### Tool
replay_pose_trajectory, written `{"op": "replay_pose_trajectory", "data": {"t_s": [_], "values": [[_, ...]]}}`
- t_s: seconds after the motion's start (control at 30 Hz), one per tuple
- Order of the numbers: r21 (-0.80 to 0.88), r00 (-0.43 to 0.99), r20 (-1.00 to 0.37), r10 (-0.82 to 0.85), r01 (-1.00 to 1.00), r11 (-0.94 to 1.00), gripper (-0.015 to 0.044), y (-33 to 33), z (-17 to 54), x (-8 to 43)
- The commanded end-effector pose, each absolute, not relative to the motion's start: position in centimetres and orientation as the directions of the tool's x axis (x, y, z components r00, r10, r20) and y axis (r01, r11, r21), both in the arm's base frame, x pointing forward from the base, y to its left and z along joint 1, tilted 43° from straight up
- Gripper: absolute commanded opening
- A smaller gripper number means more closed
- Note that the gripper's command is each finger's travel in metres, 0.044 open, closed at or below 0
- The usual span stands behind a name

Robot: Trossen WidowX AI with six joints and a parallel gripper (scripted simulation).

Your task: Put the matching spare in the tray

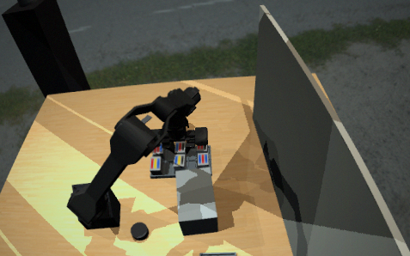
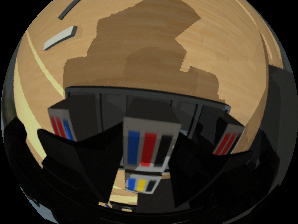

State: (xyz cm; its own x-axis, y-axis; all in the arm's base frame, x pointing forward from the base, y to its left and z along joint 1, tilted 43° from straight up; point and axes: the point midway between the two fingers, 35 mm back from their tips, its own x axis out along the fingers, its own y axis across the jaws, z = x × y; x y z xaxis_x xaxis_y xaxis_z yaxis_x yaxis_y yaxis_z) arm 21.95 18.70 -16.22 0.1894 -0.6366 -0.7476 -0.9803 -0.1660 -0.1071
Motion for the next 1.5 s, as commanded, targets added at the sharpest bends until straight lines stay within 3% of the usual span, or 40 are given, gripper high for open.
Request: {"op": "replay_pose_trajectory", "data": {"t_s": [0.0, 0.3, 1.47], "values": [[-0.108, 0.190, -0.749, -0.635, -0.980, -0.166, 0.0000, 19.5, -15.5, 21.8], [-0.105, 0.190, -0.748, -0.636, -0.980, -0.170, 0.0000, 23.7, -10.4, 20.4], [-0.100, 0.187, -0.755, -0.629, -0.980, -0.171, 0.0000, 28.5, -4.3, 20.0]]}}
